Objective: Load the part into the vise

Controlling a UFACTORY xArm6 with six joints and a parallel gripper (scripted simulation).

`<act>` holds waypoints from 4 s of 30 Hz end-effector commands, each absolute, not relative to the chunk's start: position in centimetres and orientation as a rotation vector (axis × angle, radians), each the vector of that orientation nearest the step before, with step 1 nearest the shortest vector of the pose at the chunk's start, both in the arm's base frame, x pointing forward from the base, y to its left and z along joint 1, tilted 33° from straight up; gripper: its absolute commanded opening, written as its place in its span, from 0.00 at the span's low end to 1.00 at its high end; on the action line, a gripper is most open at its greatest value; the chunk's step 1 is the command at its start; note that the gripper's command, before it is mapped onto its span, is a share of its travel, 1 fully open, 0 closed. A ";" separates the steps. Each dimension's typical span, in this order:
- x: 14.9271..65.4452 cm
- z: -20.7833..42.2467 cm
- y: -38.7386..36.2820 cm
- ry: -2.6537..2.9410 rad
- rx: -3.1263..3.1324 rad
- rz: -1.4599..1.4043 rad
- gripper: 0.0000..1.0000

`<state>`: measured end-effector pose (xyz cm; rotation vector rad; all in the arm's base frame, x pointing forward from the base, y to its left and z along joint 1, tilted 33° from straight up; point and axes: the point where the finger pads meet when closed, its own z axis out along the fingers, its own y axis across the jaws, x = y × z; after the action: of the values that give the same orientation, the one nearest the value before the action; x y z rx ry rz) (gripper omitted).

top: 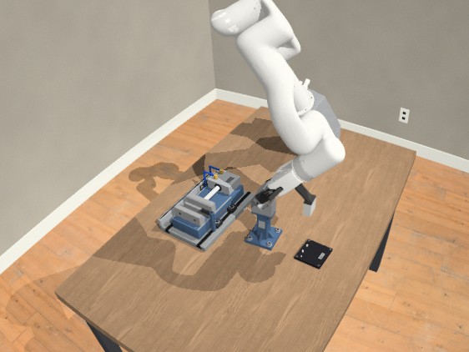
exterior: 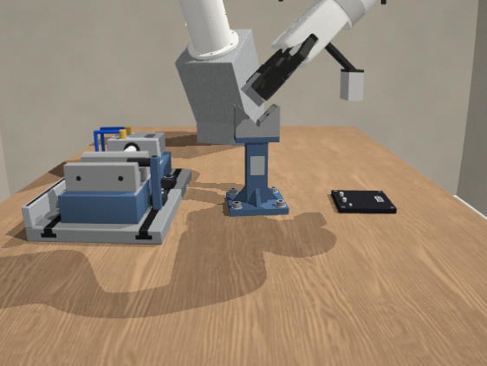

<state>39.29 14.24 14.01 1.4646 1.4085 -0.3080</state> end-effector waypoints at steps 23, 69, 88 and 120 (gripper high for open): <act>39.2 14.2 14.2 1.551 1.523 -0.176 0.00; 39.2 14.5 13.7 1.901 1.638 0.185 0.00; 39.2 14.5 13.6 1.977 1.657 0.273 0.00; 39.2 14.5 13.6 1.997 1.662 0.299 0.00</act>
<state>39.13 13.53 14.43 1.6627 1.9975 0.2953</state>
